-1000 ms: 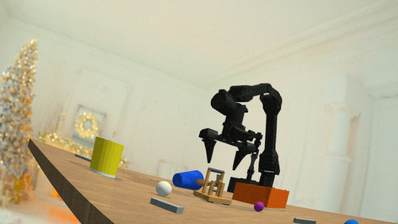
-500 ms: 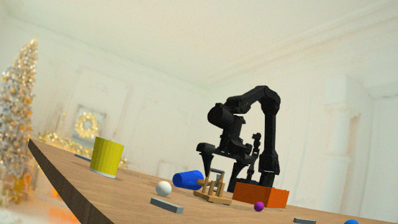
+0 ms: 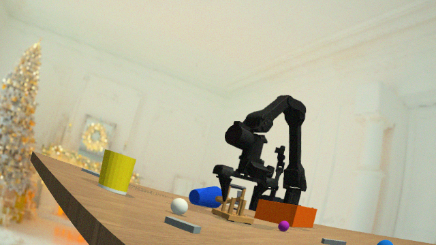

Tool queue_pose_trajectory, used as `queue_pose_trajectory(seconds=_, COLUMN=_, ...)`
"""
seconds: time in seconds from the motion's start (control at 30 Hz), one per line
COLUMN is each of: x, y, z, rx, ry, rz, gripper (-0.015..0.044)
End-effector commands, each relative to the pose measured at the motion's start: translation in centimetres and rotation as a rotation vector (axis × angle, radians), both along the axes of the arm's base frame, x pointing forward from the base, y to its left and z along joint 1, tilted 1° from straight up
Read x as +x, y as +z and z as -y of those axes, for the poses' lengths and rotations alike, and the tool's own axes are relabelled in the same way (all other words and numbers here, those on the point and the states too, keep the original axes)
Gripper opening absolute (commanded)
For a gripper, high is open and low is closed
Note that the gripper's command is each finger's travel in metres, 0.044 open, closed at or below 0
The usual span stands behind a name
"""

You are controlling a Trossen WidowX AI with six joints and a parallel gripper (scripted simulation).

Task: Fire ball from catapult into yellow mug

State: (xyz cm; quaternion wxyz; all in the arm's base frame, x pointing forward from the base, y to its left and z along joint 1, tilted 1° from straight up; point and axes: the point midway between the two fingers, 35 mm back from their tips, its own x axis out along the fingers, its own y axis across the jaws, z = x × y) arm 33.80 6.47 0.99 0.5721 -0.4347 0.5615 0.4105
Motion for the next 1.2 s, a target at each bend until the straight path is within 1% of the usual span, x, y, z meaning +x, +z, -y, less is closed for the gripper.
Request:
queue_pose_trajectory(seconds=0.0, x=-0.1, y=-0.8, z=0.0, rx=0.004, ry=0.004, rz=-0.006, gripper=0.0440)
queue_pose_trajectory(seconds=0.33, x=-0.1, y=-2.0, z=0.0, rx=0.004, ry=0.004, rz=-0.006, gripper=0.0440)
queue_pose_trajectory(seconds=0.7, x=-0.1, y=-1.7, z=0.0, rx=-0.001, ry=0.000, rz=-0.003, gripper=0.0151)
queue_pose_trajectory(seconds=0.9, x=-0.1, y=-1.7, z=0.0, rx=-0.001, ry=0.000, rz=-0.003, gripper=0.0111)
queue_pose_trajectory(seconds=0.97, x=0.0, y=-0.6, z=0.0, rx=0.000, ry=0.000, rz=-0.003, gripper=0.0059)
queue_pose_trajectory(seconds=1.03, x=-0.1, y=2.2, z=0.0, rx=0.000, ry=0.000, rz=-0.003, gripper=0.0006)
queue_pose_trajectory(seconds=1.1, x=-0.2, y=3.3, z=0.0, rx=0.000, ry=0.000, rz=-0.004, gripper=0.0000)
queue_pose_trajectory(seconds=1.17, x=-0.2, y=3.3, z=0.0, rx=0.000, ry=0.000, rz=-0.004, gripper=0.0000)
